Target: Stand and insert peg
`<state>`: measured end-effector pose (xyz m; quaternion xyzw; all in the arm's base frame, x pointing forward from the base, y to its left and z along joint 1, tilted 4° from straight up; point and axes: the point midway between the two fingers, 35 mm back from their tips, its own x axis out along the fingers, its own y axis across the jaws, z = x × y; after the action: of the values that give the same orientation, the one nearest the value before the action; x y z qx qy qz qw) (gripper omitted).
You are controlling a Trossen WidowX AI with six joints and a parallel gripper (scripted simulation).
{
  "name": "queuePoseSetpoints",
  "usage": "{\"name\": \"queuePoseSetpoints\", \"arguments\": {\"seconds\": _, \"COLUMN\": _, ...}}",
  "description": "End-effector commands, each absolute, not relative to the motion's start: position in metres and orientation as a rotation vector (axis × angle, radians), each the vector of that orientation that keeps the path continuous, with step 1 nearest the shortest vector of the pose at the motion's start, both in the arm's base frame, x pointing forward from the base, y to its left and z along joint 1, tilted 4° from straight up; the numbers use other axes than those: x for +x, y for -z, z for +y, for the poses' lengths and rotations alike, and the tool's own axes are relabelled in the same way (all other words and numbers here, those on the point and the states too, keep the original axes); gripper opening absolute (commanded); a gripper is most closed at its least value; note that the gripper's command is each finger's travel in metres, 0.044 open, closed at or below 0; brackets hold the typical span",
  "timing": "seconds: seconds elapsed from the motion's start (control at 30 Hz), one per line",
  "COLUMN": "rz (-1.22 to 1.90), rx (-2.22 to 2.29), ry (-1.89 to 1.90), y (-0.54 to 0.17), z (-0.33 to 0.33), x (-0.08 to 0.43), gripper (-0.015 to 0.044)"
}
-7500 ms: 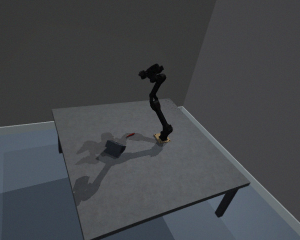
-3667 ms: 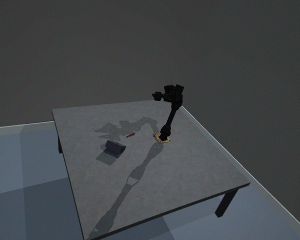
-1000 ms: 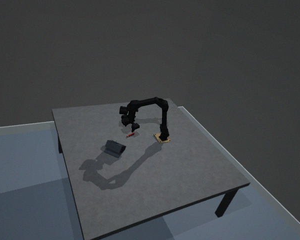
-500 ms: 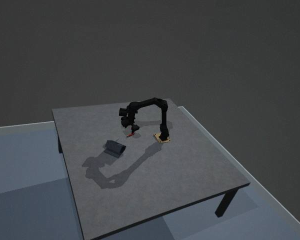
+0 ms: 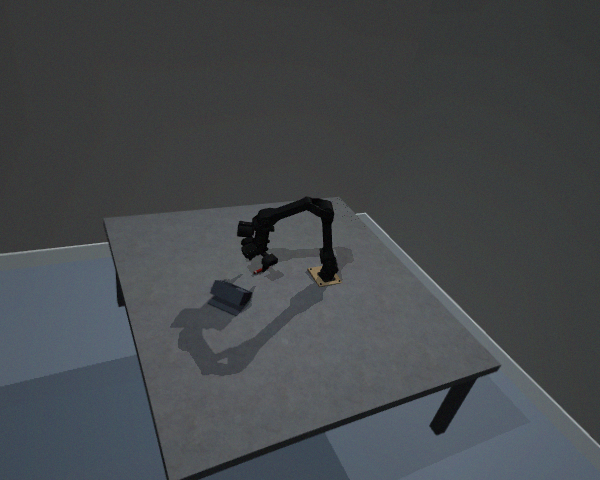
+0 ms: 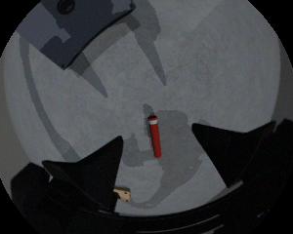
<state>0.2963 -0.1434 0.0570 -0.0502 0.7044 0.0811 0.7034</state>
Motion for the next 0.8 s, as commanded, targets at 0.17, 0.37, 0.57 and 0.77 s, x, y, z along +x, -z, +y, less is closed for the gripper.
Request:
{"name": "queuePoseSetpoints", "arguments": {"seconds": 0.17, "rz": 1.565, "rx": -0.108, "ry": -0.184, "y": -0.041, "z": -0.141, "x": 0.296, "gripper": 0.044}}
{"name": "queuePoseSetpoints", "arguments": {"seconds": 0.37, "rz": 1.565, "rx": -0.108, "ry": -0.184, "y": -0.032, "z": -0.141, "x": 0.295, "gripper": 0.044}}
{"name": "queuePoseSetpoints", "arguments": {"seconds": 0.57, "rz": 1.565, "rx": -0.108, "ry": -0.184, "y": -0.023, "z": -0.14, "x": 0.294, "gripper": 0.044}}
{"name": "queuePoseSetpoints", "arguments": {"seconds": 0.77, "rz": 1.565, "rx": -0.108, "ry": -0.184, "y": -0.023, "z": -0.14, "x": 0.294, "gripper": 0.0309}}
